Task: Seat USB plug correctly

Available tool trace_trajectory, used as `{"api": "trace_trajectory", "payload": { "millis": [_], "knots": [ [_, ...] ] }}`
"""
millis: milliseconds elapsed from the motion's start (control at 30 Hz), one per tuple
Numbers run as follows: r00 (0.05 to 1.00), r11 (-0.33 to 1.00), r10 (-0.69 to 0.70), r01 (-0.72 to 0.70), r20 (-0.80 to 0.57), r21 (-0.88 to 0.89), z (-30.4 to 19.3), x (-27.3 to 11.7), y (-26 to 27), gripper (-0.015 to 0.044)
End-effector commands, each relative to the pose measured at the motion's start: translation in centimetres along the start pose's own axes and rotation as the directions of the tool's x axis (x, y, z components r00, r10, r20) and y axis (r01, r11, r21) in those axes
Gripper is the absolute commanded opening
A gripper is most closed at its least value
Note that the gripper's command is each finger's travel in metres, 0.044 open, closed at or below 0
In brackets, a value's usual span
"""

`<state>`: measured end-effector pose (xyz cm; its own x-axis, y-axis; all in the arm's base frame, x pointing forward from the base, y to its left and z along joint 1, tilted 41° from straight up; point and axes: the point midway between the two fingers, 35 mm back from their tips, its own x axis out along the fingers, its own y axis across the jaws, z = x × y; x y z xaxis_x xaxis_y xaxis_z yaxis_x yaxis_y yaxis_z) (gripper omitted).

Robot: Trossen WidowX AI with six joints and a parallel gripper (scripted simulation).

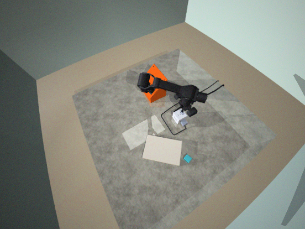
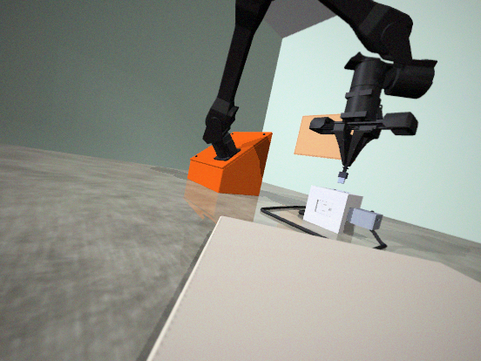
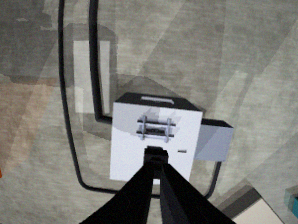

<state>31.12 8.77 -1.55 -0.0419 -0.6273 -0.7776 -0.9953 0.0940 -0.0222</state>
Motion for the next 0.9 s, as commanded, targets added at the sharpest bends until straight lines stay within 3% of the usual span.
{"api": "trace_trajectory", "payload": {
  "millis": [0, 867],
  "knots": [
    [1.000, 1.000, 0.001, -0.001, 0.008, -0.003, 0.08, 0.06, 0.01, 0.0000],
    [1.000, 1.000, 0.001, -0.001, 0.029, 0.000, 0.24, 0.36, 0.00, 0.0000]
  ]
}}
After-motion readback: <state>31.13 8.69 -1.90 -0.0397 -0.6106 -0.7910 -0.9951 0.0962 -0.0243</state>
